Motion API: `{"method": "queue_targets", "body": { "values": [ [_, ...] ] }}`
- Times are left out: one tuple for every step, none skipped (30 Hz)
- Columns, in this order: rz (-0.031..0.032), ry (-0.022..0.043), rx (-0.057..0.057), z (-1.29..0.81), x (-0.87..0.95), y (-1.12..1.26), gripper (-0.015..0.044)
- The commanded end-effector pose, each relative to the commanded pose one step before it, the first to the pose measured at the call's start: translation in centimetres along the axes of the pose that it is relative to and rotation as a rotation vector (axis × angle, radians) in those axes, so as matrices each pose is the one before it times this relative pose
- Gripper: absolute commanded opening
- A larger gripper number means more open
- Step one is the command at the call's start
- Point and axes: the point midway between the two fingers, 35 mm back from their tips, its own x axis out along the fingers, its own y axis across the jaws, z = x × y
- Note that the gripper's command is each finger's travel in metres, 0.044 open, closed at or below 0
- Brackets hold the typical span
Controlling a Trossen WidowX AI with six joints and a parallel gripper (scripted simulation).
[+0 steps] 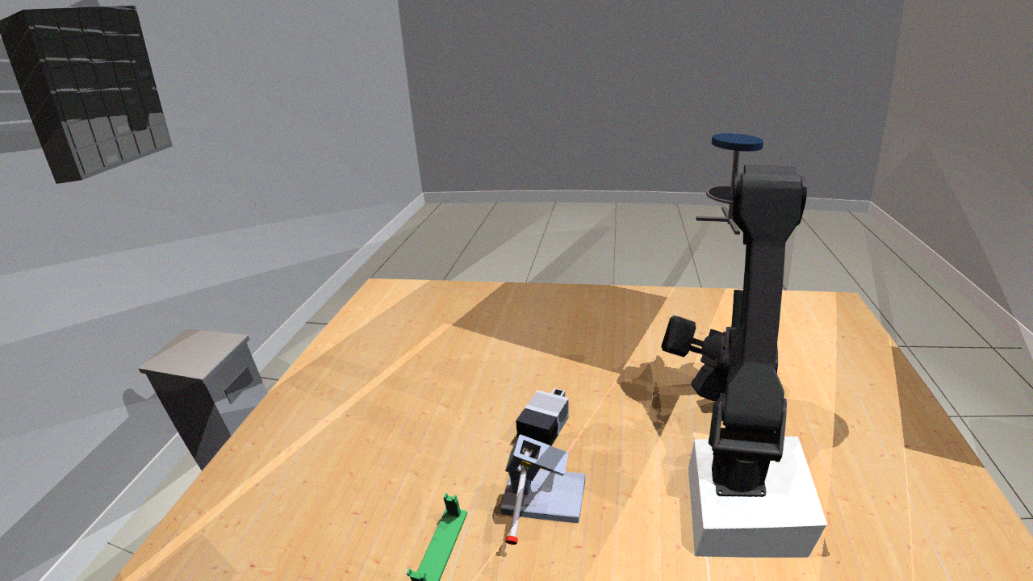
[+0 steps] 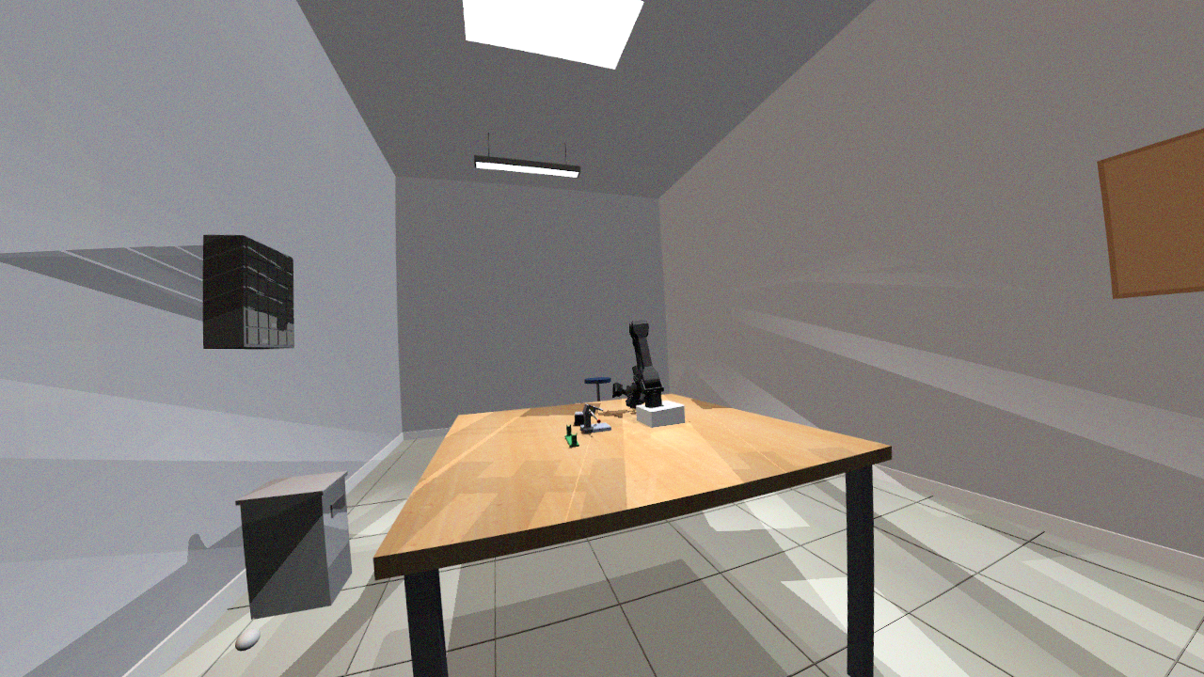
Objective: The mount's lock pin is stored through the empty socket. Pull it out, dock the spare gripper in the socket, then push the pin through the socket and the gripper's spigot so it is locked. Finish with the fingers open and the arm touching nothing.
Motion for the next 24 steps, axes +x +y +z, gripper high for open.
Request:
{"method": "queue_targets", "body": {
  "values": [
    [-0.00193,-0.00273,0.0022,0.026,0.076,-0.077,0.0374],
    [-0.00571,-0.00824,0.0066,0.080,0.227,-0.232,0.0348],
    [-0.00928,-0.01387,0.0108,0.135,0.376,-0.393,0.0321],
    [-0.01251,-0.01968,0.0149,0.195,0.521,-0.562,0.0300],
    [-0.01525,-0.02574,0.0186,0.262,0.660,-0.743,0.0300],
    [-0.01732,-0.03204,0.0220,0.338,0.790,-0.939,0.0300],
    [-0.01741,-0.03601,0.0234,0.401,0.850,-1.072,0.0300],
    [-0.01564,-0.03668,0.0225,0.435,0.829,-1.110,0.0300],
    [-0.01380,-0.03717,0.0215,0.473,0.802,-1.144,0.0300],
    [-0.01196,-0.03755,0.0205,0.514,0.773,-1.175,0.0300],
    [-0.01011,-0.03782,0.0195,0.560,0.741,-1.203,0.0300],
    [-0.00825,-0.03797,0.0186,0.610,0.707,-1.228,0.0300],
    [-0.00640,-0.03801,0.0176,0.663,0.669,-1.249,0.0300],
    [-0.00457,-0.03795,0.0167,0.720,0.630,-1.265,0.0300],
    [-0.00276,-0.03777,0.0157,0.779,0.588,-1.276,0.0300],
    [-0.00097,-0.03749,0.0148,0.841,0.543,-1.282,0.0300],
    [0.00079,-0.03710,0.0138,0.904,0.497,-1.283,0.0300],
    [0.00251,-0.03662,0.0129,0.969,0.448,-1.278,0.0300],
    [0.00418,-0.03603,0.0119,1.034,0.398,-1.267,0.0300],
    [0.00580,-0.03535,0.0110,1.100,0.347,-1.249,0.0300],
    [0.00737,-0.03457,0.0101,1.166,0.293,-1.225,0.0300],
    [0.00888,-0.03371,0.0092,1.230,0.239,-1.195,0.0300],
    [0.01032,-0.03276,0.0083,1.294,0.183,-1.159,0.0300],
    [0.01103,-0.03006,0.0070,1.281,0.122,-1.057,0.0300]
  ]
}}
